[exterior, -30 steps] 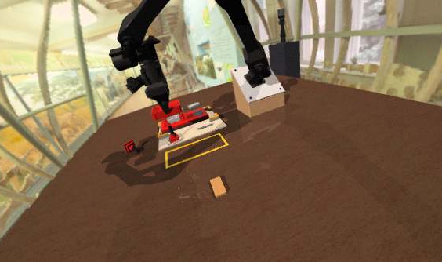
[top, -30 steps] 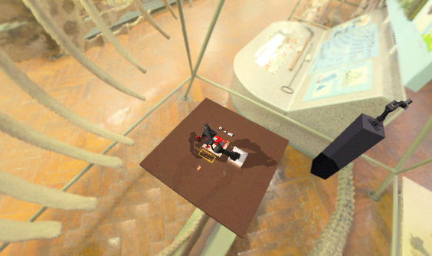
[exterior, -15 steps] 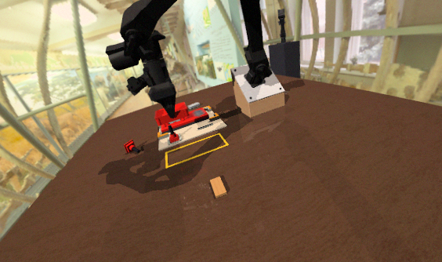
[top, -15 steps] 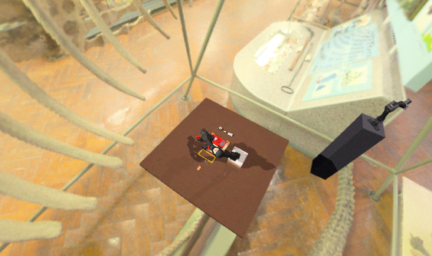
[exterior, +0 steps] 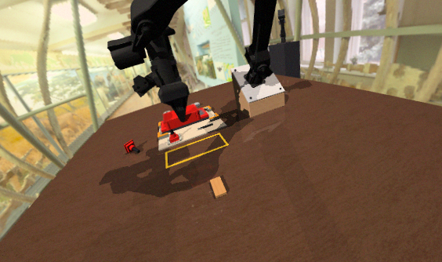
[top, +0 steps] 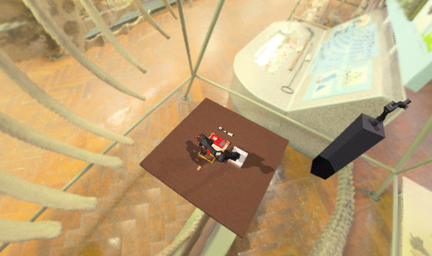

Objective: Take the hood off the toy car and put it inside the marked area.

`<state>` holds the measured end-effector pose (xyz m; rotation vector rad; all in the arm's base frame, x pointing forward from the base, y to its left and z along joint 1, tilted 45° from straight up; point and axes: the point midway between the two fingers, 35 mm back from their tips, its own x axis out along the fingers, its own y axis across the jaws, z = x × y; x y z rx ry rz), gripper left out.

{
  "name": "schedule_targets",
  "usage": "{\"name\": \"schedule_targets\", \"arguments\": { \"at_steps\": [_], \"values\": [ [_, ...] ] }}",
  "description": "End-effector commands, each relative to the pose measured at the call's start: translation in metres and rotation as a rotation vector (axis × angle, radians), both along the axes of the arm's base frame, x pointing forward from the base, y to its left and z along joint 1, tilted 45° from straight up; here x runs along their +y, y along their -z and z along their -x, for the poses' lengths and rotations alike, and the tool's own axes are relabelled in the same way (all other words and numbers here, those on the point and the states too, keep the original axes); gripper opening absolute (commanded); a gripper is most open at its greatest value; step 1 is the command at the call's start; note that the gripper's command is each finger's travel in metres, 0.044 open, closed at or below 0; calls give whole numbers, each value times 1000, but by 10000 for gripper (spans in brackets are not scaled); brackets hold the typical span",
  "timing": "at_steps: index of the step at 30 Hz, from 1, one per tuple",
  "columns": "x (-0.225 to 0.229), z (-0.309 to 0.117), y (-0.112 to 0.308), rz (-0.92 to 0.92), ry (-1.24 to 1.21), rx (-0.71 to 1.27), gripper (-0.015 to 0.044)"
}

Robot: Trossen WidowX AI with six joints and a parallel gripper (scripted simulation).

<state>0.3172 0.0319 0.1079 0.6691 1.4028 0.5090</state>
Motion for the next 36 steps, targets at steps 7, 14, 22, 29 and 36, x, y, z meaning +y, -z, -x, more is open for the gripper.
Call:
{"name": "schedule_targets", "arguments": {
  "at_steps": [7, 14, 22, 29, 36],
  "values": [
    [7, 5, -1, -8, 3, 12, 0],
    [10, 4, 3, -8, 3, 12, 0],
    [14, 3, 7, -7, 3, 12, 0],
    [17, 2, 10, -7, 3, 12, 0],
    [20, 1, 14, -6, 3, 12, 0]
  ]
}}
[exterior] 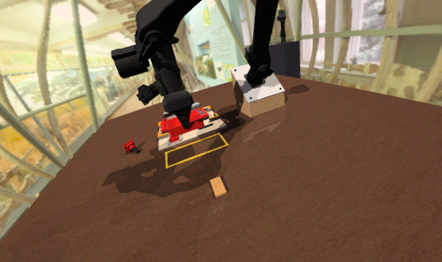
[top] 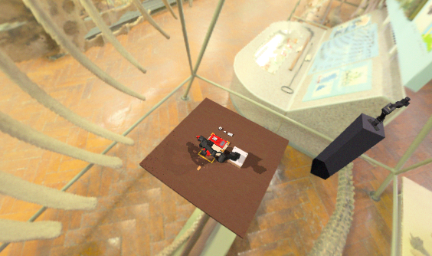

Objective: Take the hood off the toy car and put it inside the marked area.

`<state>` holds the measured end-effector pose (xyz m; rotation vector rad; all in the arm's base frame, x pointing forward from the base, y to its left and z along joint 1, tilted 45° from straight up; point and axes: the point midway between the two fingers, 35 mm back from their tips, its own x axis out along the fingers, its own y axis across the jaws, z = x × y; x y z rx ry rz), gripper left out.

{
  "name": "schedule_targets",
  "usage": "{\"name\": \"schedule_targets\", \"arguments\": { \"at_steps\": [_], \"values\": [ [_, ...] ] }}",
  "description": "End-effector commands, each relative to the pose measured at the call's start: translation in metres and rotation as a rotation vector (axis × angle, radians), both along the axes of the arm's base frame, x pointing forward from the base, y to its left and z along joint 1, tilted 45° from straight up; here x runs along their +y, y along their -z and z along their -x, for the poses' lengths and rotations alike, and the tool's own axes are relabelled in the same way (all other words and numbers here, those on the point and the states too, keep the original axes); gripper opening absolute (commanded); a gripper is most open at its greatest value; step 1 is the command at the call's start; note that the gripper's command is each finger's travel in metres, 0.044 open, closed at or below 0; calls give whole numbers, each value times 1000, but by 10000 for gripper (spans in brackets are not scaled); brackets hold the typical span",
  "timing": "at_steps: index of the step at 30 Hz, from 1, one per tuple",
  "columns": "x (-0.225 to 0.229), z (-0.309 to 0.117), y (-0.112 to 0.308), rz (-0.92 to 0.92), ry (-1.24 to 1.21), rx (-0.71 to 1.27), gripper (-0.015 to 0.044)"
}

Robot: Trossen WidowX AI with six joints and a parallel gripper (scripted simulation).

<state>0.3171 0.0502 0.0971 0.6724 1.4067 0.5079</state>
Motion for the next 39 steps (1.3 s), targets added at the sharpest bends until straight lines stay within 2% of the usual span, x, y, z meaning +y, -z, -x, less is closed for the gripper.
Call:
{"name": "schedule_targets", "arguments": {
  "at_steps": [1, 39],
  "values": [
    [3, 1, 4, -5, 2, 7, 0],
    [21, -2, 22, -6, 2, 7, 0]
  ]
}}
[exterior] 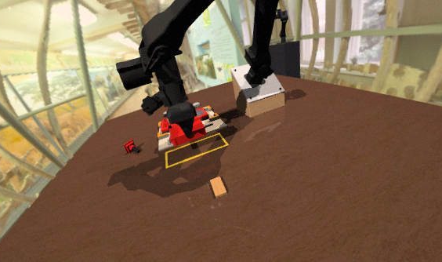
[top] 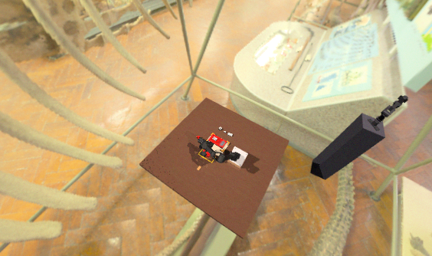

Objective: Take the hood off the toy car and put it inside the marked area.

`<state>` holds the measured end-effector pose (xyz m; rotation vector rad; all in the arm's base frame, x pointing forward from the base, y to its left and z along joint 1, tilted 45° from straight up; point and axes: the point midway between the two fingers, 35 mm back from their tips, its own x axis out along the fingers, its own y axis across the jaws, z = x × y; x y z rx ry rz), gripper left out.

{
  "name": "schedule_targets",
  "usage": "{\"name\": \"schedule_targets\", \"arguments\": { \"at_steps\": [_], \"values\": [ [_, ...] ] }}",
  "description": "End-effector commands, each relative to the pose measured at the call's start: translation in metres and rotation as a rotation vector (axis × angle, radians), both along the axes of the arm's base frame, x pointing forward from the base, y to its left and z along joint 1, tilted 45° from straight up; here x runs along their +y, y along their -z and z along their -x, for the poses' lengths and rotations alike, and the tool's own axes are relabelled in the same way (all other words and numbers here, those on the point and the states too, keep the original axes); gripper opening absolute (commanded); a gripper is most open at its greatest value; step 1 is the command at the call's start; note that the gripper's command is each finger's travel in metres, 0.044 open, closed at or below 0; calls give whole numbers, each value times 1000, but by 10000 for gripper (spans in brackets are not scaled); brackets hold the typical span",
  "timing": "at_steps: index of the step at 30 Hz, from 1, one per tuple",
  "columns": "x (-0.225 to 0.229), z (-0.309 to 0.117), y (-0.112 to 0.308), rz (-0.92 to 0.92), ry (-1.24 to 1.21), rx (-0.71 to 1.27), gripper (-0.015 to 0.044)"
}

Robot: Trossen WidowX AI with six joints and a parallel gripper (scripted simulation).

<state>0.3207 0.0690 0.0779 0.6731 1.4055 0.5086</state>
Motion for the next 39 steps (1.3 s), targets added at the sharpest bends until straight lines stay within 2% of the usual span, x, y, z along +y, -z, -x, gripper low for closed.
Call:
{"name": "schedule_targets", "arguments": {
  "at_steps": [1, 39],
  "values": [
    [3, 2, 4, -5, 2, 8, 0],
    [22, 1, 21, -10, 2, 8, 0]
  ]
}}
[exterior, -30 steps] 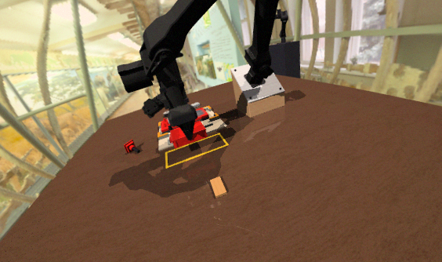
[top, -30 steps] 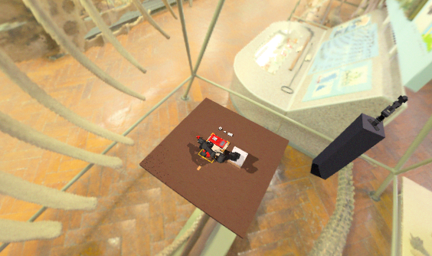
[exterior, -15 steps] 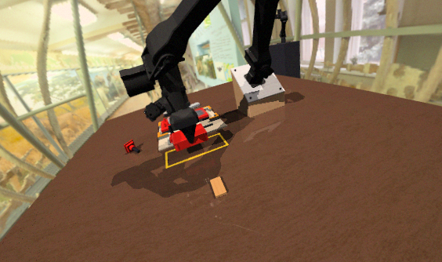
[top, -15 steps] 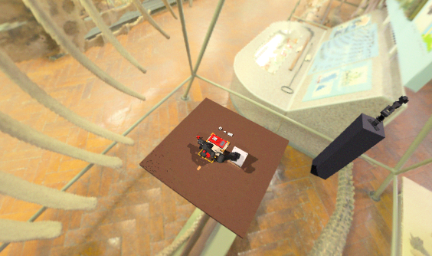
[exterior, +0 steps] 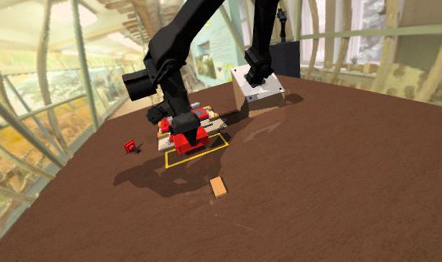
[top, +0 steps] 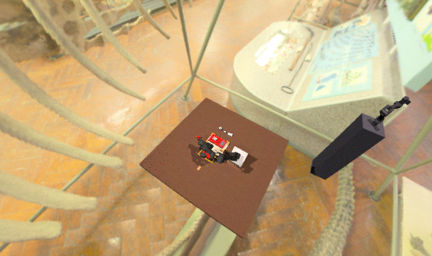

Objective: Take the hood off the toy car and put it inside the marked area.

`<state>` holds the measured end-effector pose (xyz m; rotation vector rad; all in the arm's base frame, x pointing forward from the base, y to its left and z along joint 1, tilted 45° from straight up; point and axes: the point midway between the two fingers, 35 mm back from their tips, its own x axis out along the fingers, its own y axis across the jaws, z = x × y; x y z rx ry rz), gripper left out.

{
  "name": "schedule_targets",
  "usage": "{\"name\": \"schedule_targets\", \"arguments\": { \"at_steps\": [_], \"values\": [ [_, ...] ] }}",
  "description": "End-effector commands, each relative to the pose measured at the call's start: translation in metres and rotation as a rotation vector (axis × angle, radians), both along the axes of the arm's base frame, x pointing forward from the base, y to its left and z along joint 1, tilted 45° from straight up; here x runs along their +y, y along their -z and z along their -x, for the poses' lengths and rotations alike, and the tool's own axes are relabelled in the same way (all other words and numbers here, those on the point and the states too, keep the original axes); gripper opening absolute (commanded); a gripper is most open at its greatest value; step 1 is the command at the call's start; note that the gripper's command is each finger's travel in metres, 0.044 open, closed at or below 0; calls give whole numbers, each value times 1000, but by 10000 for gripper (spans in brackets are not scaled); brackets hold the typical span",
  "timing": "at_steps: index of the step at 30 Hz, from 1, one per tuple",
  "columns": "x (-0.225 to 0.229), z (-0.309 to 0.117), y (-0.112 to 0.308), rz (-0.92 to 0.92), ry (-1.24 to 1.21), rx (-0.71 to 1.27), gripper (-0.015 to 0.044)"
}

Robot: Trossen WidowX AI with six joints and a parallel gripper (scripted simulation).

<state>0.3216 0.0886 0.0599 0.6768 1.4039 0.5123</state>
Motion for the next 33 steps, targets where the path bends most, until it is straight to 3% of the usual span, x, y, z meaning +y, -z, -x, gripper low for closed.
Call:
{"name": "schedule_targets", "arguments": {
  "at_steps": [1, 33],
  "values": [
    [3, 2, 4, -5, 2, 8, 0],
    [12, 1, 13, -6, 2, 8, 0]
  ]
}}
